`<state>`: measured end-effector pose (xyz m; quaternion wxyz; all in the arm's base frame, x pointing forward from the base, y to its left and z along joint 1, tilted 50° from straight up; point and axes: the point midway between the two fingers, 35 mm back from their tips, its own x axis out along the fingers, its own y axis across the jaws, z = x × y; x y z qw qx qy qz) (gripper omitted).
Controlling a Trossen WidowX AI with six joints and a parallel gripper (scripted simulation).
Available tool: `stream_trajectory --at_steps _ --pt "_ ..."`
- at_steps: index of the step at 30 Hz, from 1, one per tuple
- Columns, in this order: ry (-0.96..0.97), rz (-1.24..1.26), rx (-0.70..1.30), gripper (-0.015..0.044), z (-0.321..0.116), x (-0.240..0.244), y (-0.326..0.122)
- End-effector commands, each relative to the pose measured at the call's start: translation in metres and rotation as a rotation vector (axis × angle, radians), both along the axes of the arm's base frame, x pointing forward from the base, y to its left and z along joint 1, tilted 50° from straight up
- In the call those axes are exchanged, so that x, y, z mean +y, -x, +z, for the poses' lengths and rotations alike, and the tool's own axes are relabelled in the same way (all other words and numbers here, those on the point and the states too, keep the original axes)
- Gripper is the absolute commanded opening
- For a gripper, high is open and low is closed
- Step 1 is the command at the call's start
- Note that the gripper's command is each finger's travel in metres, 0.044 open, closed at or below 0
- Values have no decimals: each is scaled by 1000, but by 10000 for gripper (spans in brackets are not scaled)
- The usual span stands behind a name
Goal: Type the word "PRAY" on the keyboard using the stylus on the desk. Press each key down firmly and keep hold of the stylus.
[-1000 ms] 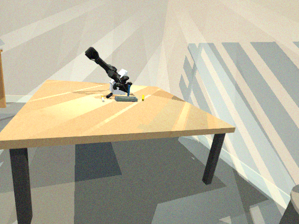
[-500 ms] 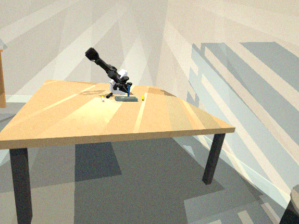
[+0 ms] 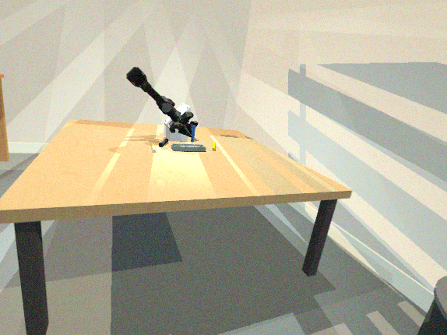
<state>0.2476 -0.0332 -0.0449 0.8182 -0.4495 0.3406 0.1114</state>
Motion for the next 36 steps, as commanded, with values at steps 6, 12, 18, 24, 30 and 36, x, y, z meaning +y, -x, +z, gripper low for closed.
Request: stream_trajectory --at_steps 6,12,18,24,30,36 --pt "-5 2 -9 81 12 13 -1" --pt "-5 2 -11 81 17 19 -1" --pt "-5 2 -11 81 17 19 -1" --pt "-2 9 0 85 15 19 0" --pt "1 90 98 45 4 30 2" --pt "-1 181 205 5 -3 42 7"
